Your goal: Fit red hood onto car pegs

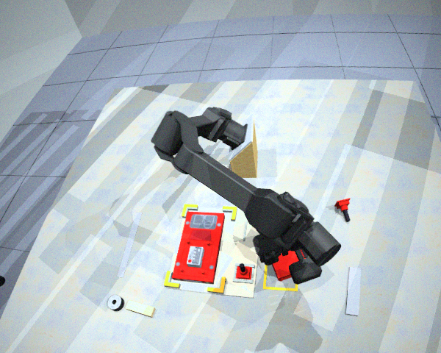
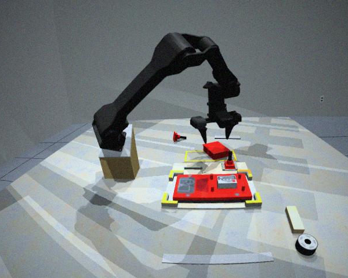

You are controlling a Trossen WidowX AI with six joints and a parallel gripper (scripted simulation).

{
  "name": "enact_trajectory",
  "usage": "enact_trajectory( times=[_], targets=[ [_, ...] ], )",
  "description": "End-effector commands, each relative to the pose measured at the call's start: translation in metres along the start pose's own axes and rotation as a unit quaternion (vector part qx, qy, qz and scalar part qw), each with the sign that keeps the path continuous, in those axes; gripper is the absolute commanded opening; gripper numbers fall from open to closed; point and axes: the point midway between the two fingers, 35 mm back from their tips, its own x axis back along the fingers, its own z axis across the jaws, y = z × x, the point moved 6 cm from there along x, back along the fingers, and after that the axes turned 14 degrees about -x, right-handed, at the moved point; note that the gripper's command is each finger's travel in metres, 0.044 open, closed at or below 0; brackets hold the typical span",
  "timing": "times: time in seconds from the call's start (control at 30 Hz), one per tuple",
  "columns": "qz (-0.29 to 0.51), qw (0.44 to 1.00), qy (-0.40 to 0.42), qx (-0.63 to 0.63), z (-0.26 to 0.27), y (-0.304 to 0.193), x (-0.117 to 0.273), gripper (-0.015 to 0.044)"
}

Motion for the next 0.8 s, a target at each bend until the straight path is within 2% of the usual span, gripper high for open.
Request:
enact_trajectory(
  times=[0.0, 0.77],
  targets=[
    [-0.003, 1.0, 0.0, 0.005, -0.001, -0.001, -0.005, 0.044],
    [-0.004, 1.0, 0.0, 0.005, -0.002, 0.0, -0.022, 0.044]
  ],
)
